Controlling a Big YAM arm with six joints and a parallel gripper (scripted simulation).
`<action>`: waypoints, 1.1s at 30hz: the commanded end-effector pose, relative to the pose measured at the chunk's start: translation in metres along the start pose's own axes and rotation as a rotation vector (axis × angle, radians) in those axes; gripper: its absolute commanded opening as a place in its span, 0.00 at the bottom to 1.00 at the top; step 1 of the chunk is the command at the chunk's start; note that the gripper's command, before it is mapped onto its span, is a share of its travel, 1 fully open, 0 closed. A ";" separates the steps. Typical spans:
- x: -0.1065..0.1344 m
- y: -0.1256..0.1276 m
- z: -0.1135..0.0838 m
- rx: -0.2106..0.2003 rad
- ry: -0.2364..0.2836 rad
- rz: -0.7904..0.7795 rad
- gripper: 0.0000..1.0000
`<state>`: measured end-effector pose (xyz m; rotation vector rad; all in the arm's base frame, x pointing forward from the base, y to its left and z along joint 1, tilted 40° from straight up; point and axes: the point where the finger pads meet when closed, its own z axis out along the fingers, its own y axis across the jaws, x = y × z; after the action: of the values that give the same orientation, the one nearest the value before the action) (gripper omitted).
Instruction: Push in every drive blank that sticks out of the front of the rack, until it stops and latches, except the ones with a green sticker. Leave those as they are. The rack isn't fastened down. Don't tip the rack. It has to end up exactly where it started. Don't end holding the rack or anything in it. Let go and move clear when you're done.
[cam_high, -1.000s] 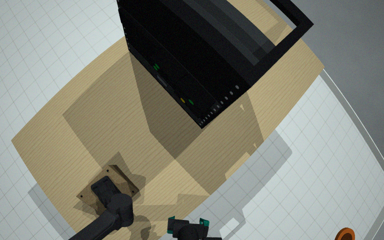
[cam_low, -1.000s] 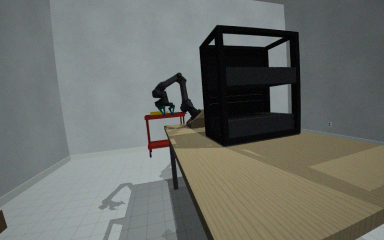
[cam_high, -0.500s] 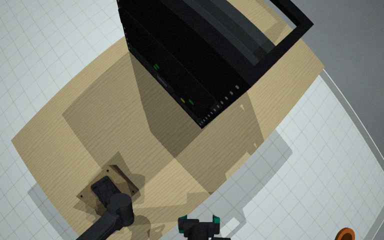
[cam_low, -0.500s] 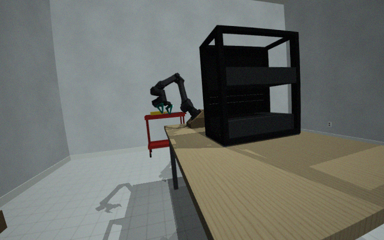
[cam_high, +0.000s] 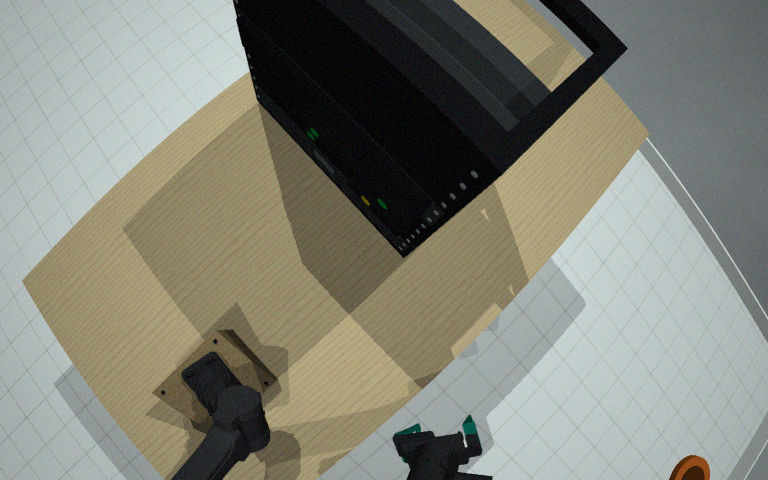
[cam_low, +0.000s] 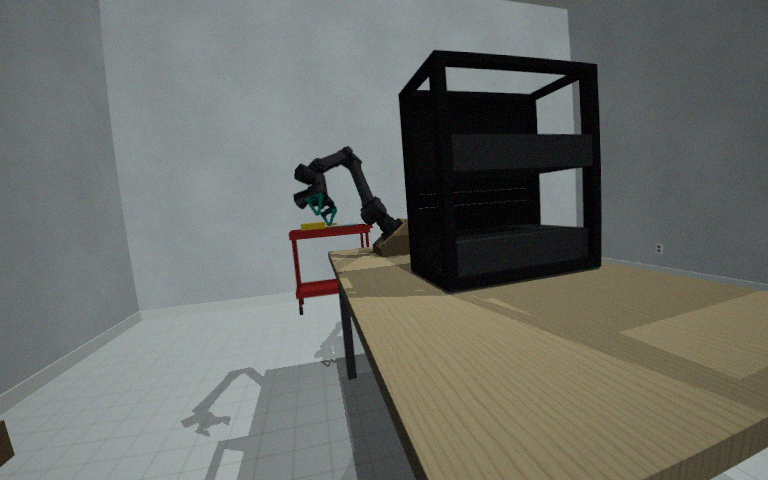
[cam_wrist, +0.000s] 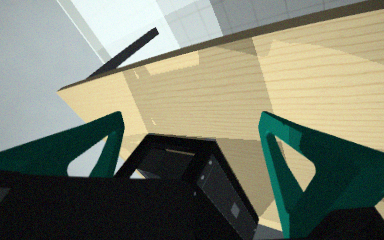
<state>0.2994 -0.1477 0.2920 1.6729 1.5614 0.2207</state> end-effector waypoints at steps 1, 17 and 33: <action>-0.004 0.045 -0.001 -0.094 0.000 -0.146 1.00; 0.021 0.161 -0.011 -0.410 -0.037 -0.555 1.00; 0.058 0.258 -0.038 -0.698 -0.166 -0.897 1.00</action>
<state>0.4637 -0.0612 0.4317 0.5188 1.7212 0.1739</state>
